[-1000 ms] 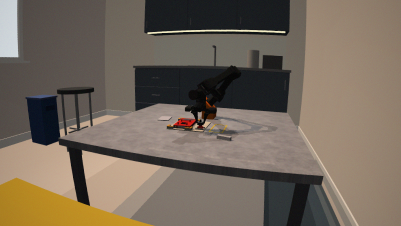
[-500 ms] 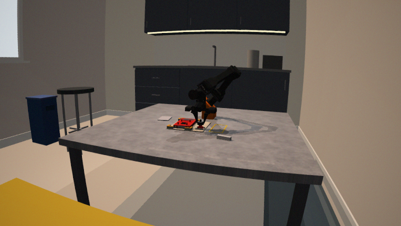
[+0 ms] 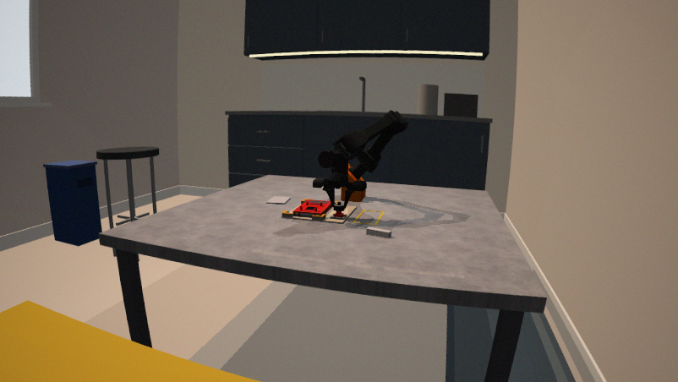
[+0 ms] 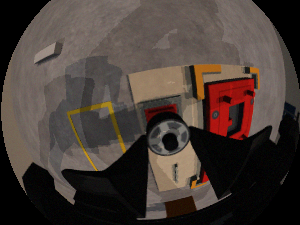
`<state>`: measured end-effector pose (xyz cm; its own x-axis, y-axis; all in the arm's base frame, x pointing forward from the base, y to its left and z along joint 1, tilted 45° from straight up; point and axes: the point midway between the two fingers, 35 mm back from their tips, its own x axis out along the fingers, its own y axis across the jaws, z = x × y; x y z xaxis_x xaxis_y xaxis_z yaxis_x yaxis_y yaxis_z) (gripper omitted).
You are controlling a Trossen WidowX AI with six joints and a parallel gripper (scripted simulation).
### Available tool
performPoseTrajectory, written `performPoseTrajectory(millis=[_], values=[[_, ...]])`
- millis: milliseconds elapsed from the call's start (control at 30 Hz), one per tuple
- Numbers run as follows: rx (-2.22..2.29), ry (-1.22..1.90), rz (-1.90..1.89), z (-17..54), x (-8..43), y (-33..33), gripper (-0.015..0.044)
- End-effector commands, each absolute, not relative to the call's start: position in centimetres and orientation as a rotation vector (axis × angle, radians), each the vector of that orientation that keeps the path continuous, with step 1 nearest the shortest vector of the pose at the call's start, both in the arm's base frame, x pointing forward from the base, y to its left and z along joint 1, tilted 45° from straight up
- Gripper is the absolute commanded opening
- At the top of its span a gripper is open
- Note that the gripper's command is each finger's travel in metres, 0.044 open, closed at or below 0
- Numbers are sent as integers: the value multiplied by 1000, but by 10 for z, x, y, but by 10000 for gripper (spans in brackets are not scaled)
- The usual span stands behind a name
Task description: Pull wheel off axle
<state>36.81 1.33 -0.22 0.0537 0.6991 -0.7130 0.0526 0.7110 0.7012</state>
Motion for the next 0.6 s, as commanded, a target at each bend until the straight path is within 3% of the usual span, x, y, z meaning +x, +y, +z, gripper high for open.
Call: performPoseTrajectory(millis=[0, 567], values=[[659, 1448, 546, 1, 369, 9, 0], [661, 1447, 545, 5, 368, 5, 0]])
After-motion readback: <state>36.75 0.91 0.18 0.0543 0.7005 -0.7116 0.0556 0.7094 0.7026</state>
